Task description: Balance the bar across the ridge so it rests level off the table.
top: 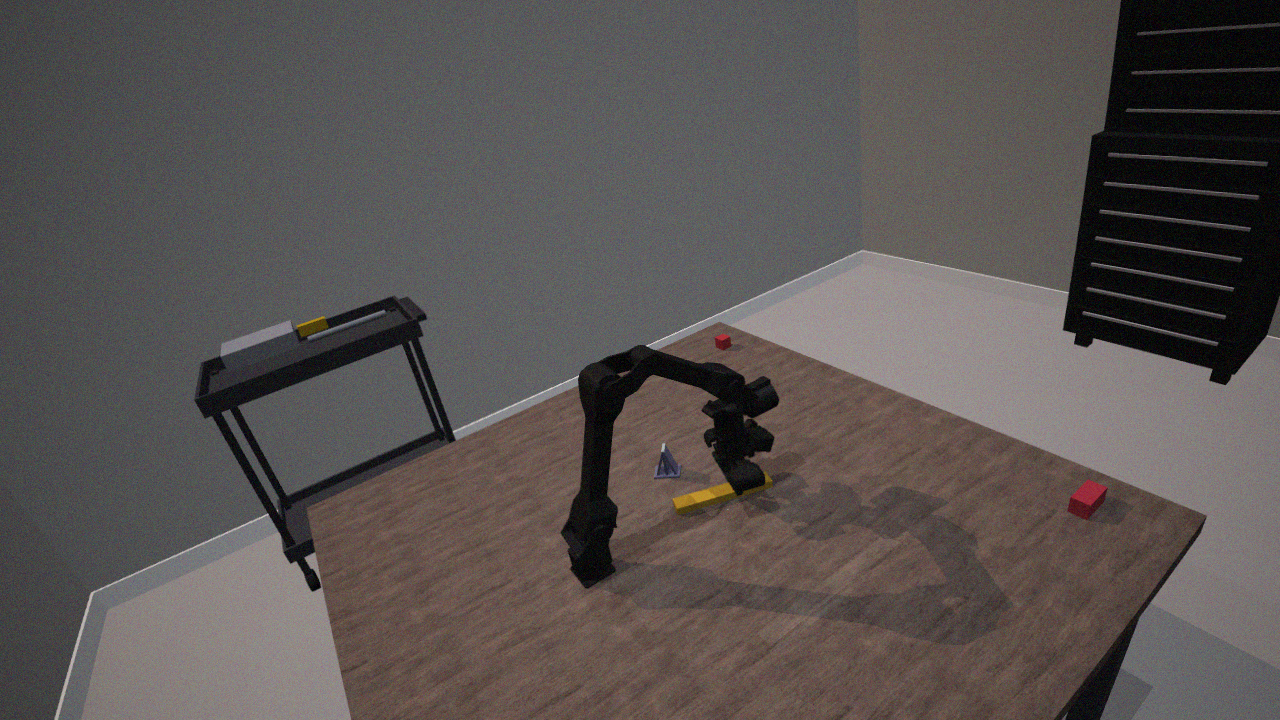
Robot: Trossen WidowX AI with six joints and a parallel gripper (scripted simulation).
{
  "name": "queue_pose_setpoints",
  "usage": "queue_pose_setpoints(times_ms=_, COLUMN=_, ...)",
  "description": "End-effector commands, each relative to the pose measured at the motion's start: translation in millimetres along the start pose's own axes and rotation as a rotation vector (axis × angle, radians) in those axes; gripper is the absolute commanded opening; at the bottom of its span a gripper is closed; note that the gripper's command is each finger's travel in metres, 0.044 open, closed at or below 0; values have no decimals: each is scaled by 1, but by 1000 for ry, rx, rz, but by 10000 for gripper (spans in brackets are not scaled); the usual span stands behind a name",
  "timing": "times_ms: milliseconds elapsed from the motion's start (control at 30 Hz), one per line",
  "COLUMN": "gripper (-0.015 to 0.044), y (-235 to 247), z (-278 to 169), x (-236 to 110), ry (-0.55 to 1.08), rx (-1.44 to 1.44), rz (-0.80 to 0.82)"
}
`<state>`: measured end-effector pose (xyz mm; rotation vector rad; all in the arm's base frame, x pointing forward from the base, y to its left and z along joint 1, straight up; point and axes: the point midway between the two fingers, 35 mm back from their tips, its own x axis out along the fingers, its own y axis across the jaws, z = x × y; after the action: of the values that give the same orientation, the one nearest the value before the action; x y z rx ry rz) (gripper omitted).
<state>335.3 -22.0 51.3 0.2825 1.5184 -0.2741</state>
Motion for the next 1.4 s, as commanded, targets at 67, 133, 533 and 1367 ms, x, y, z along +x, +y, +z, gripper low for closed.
queue_pose_setpoints(times_ms=67, gripper=0, y=0, z=2, x=-9, ry=0, rx=0, rz=0)
queue_pose_setpoints(times_ms=133, gripper=0, y=1, z=3, x=-14, ry=0, rx=-1, rz=0)
queue_pose_setpoints(times_ms=533, gripper=0, y=2, z=6, x=-45, ry=-1, rx=-2, rz=0)
queue_pose_setpoints(times_ms=1367, gripper=0, y=0, z=2, x=-108, ry=0, rx=-4, rz=-1)
